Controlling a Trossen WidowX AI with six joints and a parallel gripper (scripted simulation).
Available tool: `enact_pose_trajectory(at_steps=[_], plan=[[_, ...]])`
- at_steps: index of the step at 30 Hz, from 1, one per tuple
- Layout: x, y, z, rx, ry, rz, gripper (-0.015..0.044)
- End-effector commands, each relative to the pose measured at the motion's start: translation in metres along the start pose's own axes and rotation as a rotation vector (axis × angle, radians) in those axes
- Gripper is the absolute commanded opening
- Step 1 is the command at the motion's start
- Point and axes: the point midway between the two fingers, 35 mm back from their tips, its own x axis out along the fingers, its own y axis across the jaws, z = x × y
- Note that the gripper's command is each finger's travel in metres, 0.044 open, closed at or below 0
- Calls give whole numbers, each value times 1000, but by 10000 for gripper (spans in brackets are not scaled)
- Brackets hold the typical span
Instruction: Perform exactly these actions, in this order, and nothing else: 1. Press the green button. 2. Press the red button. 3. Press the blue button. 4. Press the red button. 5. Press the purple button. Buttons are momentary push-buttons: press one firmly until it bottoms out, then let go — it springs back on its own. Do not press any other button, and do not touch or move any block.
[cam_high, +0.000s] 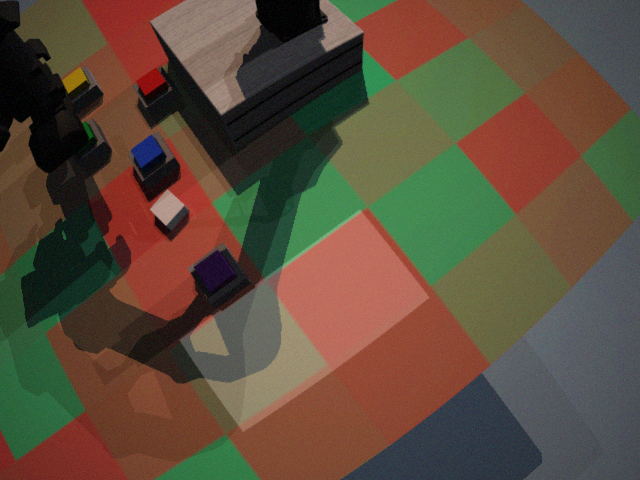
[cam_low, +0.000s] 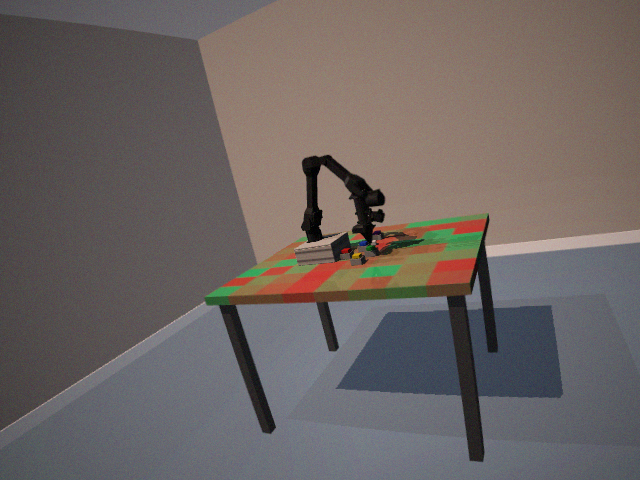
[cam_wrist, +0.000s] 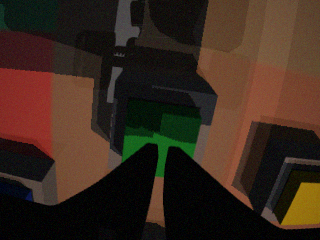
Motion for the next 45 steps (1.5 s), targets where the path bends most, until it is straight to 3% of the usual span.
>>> enact_pose_trajectory(at_steps=[1,30,34,39,45], plan=[[10,0,-3,-4,12,-1,20],[23,0,-4,-4,12,-1,20],[-8,0,-3,-3,11,-1,20],[-13,0,-3,-4,12,-1,20],[-73,0,-2,-4,11,-1,20]])
